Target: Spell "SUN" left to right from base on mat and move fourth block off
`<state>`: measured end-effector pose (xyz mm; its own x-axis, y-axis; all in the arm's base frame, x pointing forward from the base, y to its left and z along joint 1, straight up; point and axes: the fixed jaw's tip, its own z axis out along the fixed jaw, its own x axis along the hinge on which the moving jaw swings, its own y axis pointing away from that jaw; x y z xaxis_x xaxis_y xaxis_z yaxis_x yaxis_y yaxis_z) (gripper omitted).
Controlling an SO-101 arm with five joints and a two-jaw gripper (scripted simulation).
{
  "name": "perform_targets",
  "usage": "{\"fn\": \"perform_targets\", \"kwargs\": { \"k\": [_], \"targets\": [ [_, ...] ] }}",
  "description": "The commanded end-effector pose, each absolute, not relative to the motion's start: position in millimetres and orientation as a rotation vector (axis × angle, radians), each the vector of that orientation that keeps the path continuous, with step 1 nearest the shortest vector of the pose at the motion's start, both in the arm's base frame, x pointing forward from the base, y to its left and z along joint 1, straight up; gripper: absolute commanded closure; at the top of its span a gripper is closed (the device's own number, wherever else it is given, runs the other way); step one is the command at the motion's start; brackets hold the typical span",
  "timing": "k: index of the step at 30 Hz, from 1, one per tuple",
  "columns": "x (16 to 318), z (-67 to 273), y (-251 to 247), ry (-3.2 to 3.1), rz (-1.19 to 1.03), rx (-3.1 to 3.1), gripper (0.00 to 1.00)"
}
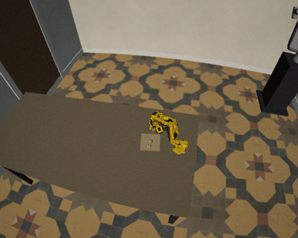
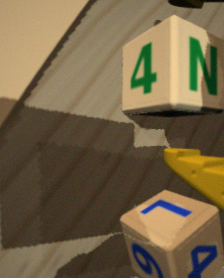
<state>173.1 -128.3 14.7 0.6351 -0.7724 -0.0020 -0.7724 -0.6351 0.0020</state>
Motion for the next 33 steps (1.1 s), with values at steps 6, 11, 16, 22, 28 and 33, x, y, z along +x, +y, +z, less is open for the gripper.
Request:
{"fn": "perform_targets", "kwargs": {
  "k": [6, 11, 16, 22, 28, 33],
  "targets": [
    [180.6, 26.5, -133.7, -1.337, 0.11, 2.828, 0.69],
    [181.3, 26.5, -133.1, -1.338, 0.11, 2.828, 0.7],
    [182.3, 26.5, -132.3, -1.338, 0.11, 2.829, 0.72],
    [183.9, 26.5, -131.0, -1.338, 0.11, 2.829, 0.76],
    [186.1, 26.6, -129.1, -1.338, 0.11, 2.83, 0.8],
    [187.4, 26.6, -128.0, -1.339, 0.11, 2.83, 0.83]
  ]
}}
